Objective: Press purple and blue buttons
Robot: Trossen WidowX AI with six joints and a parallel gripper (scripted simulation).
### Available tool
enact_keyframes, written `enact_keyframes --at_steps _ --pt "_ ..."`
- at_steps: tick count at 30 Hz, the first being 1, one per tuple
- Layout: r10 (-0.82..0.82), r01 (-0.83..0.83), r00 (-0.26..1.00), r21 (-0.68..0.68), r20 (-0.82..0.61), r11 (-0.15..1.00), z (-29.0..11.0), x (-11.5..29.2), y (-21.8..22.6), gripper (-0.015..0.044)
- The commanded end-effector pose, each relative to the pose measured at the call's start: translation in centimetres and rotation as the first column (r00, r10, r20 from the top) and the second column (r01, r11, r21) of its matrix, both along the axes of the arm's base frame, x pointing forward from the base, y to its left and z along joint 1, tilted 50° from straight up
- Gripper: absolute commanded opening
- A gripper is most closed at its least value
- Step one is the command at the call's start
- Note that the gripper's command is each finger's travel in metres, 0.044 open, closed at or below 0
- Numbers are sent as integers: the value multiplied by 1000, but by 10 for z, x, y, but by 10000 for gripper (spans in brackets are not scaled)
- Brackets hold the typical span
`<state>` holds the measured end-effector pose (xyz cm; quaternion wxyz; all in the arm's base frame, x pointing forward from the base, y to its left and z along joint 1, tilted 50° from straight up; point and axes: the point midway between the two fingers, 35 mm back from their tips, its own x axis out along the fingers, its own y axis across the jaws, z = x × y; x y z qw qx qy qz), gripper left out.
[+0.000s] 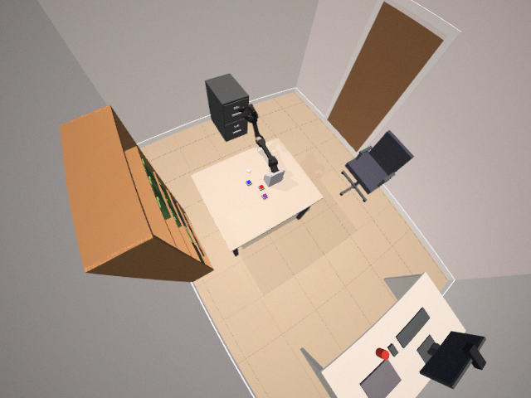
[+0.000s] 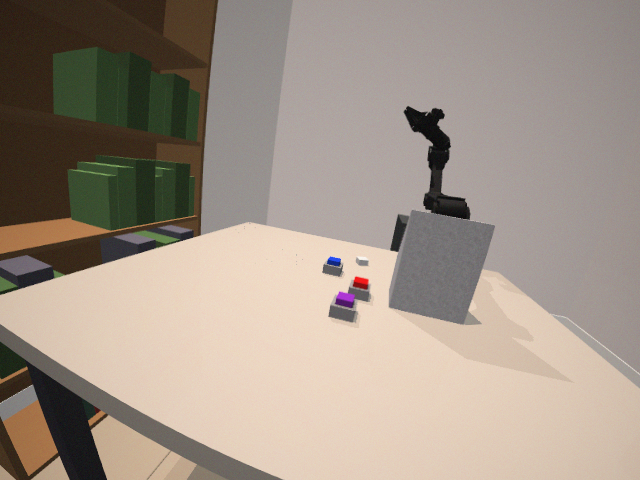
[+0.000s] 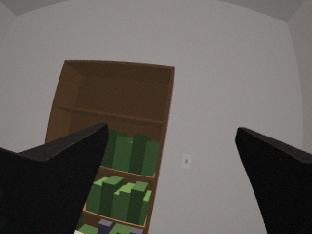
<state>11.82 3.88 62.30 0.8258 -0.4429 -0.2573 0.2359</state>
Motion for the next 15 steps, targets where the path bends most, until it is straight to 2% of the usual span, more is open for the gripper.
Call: enact_keyframes --at_steps 1,2,4,9,15 --pt "2 -2 1000 1 2 1000 0 -1 3 400" --pt "10 -10 1000 6 8 1000 2 -3 12 400" --pt "24 -26 998 -31 -53 999 -12 -5 68 400" --pt "23 -31 993 -65 -118 997 -30 -4 111 400" --pt "-8 -26 967 -128 -254 991 -78 6 186 400"
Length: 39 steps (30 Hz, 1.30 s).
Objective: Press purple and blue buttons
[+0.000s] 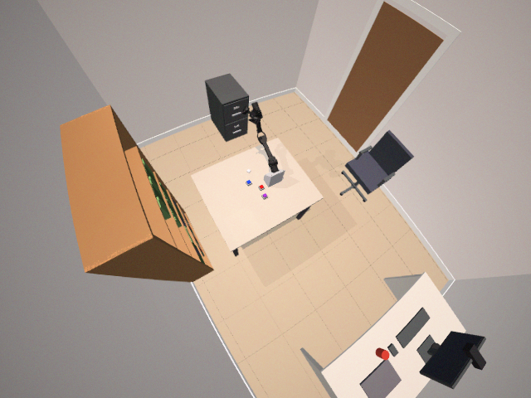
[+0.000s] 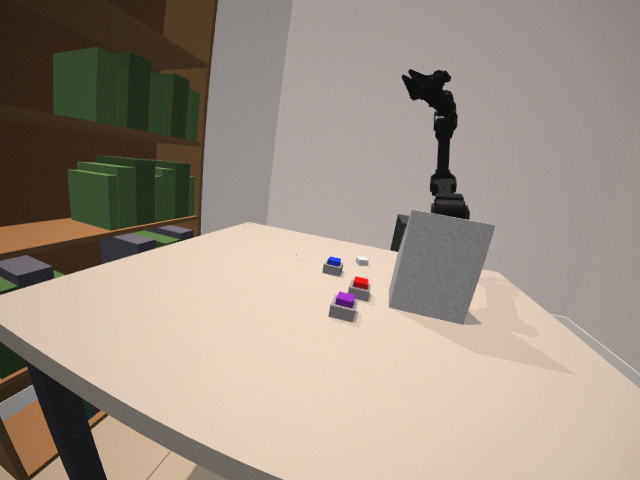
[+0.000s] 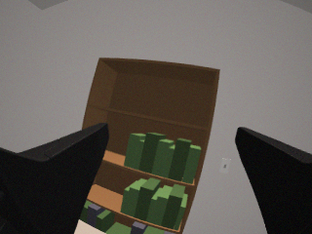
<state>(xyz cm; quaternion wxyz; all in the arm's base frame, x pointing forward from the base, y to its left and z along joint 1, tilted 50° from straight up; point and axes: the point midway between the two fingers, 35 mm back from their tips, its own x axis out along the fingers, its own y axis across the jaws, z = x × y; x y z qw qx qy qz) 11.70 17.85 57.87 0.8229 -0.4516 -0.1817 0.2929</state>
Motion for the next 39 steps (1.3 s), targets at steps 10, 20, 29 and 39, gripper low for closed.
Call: enact_keyframes --at_steps 10,20,29,39 --pt "-133 84 938 -164 -320 983 -139 35 137 400" --pt "-344 214 783 -295 -518 931 -270 70 182 400" --pt "-574 370 546 -439 -611 819 -397 96 179 400" --pt "-796 546 183 -614 -576 570 -532 107 124 400"
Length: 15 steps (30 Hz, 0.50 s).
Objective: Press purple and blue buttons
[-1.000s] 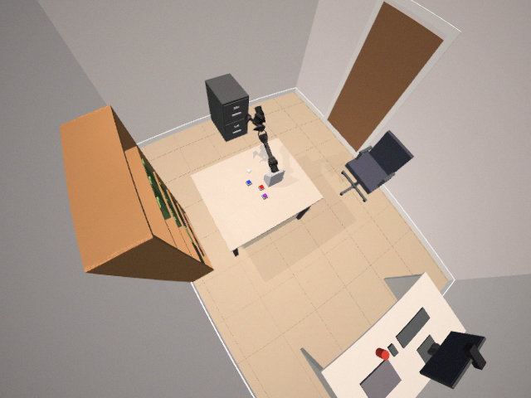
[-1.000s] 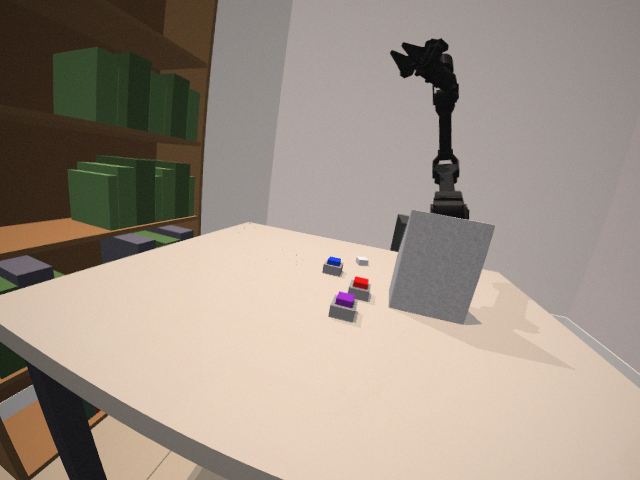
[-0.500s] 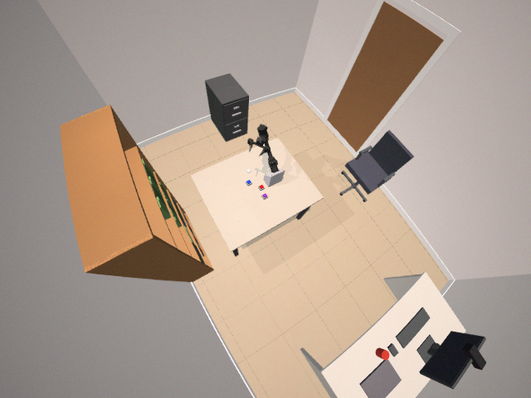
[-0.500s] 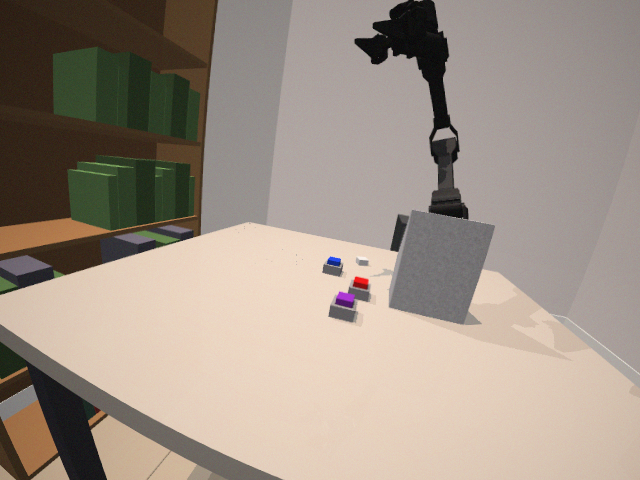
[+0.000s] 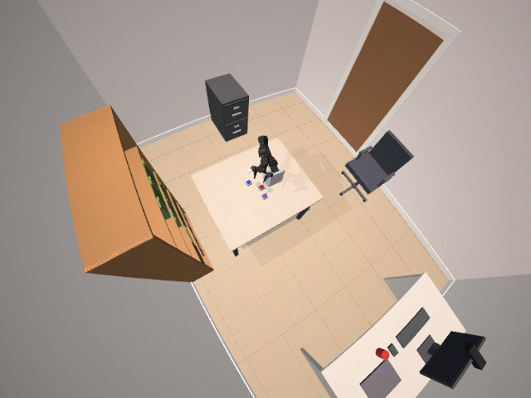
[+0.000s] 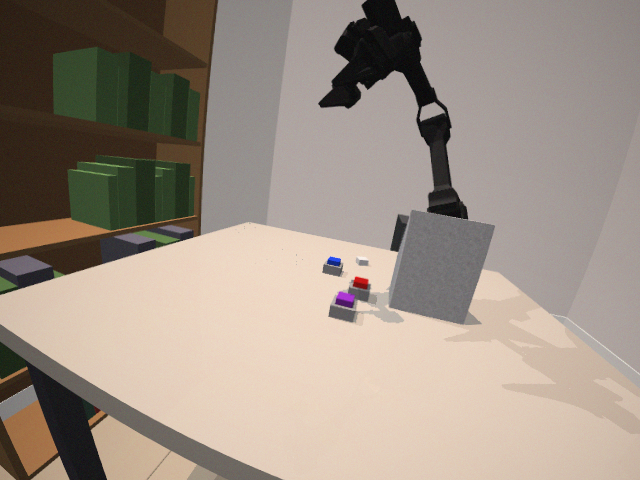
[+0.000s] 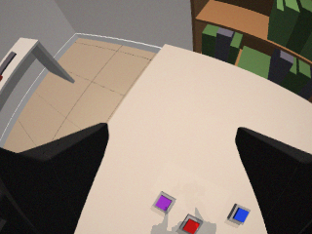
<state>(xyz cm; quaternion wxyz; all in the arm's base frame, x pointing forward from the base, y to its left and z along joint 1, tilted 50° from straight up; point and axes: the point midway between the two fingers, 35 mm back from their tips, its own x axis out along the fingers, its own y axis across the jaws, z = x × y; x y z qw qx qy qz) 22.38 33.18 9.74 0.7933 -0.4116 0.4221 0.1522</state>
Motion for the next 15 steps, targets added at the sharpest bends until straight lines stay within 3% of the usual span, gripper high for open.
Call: enact_keyframes --at_steps 1,8,15 --pt "-196 190 978 -91 -65 978 -63 0 -38 400" --pt "-490 461 869 -244 -68 853 -139 -14 -107 400" --pt "-726 680 686 -392 43 620 -190 -45 -187 400"
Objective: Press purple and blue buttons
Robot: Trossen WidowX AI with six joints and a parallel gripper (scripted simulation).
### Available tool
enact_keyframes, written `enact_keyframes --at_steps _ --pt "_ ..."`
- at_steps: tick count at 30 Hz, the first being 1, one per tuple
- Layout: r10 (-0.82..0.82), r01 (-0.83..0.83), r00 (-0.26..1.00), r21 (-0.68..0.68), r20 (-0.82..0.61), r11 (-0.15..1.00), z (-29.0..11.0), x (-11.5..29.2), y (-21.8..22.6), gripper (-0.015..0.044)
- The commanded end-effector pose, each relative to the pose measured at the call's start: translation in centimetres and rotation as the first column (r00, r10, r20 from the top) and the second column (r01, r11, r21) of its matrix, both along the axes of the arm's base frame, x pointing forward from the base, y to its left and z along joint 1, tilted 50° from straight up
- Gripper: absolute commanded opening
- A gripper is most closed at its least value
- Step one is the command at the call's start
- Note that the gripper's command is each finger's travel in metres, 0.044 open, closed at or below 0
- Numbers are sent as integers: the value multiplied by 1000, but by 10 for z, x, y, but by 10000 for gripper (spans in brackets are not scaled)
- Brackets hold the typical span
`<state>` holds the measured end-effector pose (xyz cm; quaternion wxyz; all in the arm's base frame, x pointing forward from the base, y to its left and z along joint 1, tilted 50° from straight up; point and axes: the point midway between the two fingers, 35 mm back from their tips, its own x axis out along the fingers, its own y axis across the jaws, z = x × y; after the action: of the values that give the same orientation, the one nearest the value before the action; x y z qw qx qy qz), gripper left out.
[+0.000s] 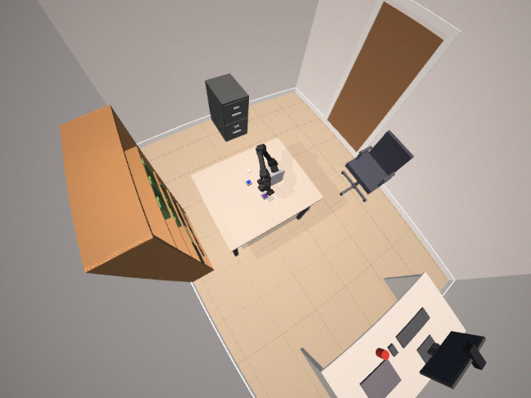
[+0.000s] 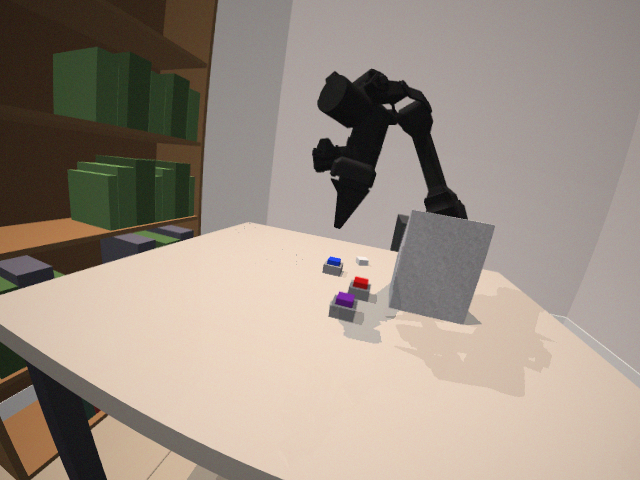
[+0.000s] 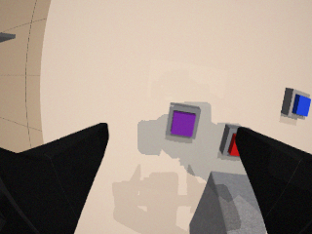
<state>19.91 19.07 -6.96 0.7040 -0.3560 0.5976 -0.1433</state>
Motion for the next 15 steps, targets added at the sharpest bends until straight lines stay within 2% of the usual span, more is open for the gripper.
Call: enact_keyframes --at_steps 1,9,15 --pt "-164 163 986 -118 4 980 -23 -21 -48 400" --pt "-164 163 986 -118 4 980 -23 -21 -48 400" --pt "-164 163 986 -120 6 979 -64 -13 -94 242"
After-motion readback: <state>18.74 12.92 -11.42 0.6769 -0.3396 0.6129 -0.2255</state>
